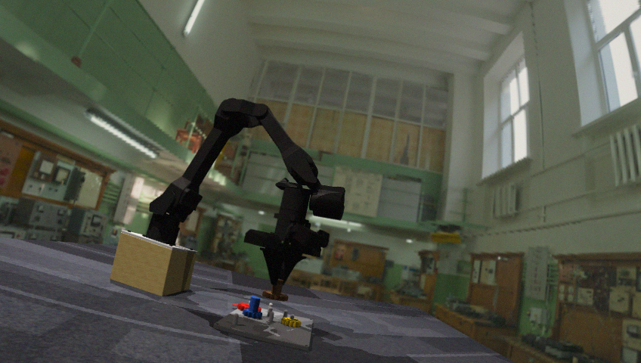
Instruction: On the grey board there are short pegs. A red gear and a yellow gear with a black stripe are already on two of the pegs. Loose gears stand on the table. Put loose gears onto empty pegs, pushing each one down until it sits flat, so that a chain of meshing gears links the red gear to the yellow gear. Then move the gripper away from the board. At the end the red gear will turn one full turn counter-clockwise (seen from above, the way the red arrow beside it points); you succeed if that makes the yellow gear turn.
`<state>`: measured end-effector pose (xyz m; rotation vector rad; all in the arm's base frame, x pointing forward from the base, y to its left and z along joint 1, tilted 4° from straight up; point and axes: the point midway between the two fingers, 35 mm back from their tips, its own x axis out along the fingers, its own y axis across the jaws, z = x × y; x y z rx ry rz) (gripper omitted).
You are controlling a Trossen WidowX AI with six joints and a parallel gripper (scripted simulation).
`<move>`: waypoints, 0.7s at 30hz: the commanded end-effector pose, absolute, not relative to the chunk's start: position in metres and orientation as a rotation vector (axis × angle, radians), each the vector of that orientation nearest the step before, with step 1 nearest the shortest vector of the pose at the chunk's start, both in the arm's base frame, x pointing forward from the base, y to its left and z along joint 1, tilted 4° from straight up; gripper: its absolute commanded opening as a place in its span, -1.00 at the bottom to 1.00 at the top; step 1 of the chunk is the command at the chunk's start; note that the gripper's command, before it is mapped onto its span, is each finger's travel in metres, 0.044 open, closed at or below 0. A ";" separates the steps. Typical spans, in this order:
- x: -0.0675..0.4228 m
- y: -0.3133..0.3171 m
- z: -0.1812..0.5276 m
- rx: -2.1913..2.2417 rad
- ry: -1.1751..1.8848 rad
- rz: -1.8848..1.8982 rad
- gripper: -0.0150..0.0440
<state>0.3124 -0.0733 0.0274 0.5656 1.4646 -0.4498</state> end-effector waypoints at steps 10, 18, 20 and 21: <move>0.313 -0.073 0.028 0.295 1.496 -0.191 -0.49; 0.313 -0.073 0.028 0.282 1.497 -0.178 -0.49; 0.313 -0.073 0.027 0.276 1.498 -0.173 -0.49; 0.313 -0.073 0.026 0.271 1.498 -0.168 -0.49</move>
